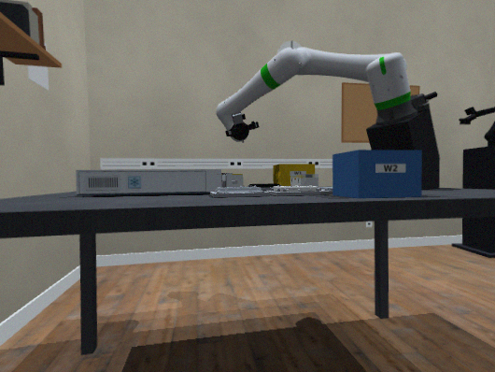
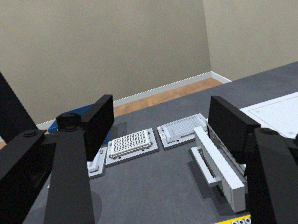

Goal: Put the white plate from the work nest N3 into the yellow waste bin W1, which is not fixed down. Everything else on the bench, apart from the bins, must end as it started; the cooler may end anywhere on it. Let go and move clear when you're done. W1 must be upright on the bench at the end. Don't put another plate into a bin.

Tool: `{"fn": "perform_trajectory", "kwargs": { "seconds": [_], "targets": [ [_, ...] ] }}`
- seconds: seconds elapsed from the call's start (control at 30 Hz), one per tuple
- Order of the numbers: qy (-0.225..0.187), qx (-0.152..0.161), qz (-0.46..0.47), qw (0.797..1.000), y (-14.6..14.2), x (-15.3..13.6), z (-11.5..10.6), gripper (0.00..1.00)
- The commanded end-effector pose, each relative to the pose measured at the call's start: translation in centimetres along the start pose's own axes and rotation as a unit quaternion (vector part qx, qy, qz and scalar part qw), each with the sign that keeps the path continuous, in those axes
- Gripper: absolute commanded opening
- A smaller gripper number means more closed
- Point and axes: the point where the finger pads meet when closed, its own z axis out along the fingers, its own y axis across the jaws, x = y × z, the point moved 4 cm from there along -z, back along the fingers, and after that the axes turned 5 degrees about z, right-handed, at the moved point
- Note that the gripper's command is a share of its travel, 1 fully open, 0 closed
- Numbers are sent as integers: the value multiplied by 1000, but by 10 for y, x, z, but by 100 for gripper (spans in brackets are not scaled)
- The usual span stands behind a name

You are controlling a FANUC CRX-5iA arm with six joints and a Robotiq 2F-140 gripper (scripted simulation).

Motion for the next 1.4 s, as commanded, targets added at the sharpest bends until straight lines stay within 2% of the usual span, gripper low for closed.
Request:
{"fn": "perform_trajectory", "kwargs": {
  "seconds": [0.0, 0.23, 0.3, 0.47, 0.63, 0.8, 0.87, 1.1, 1.37],
  "targets": [
    [-24, -2, -53, 998, 3, 2, 20, 10],
    [-53, 5, -122, 991, 6, 3, 46, 10],
    [-53, 5, -122, 991, 6, 3, 46, 10],
    [-83, 17, -193, 978, 5, 2, 71, 10],
    [-100, 27, -235, 967, 3, 1, 84, 10],
    [-125, 46, -299, 945, -1, -2, 105, 10],
    [-125, 46, -299, 945, -1, -2, 105, 10],
    [-158, 83, -395, 901, -12, -7, 135, 10],
    [-184, 126, -484, 846, -21, -9, 151, 10]
  ]
}}
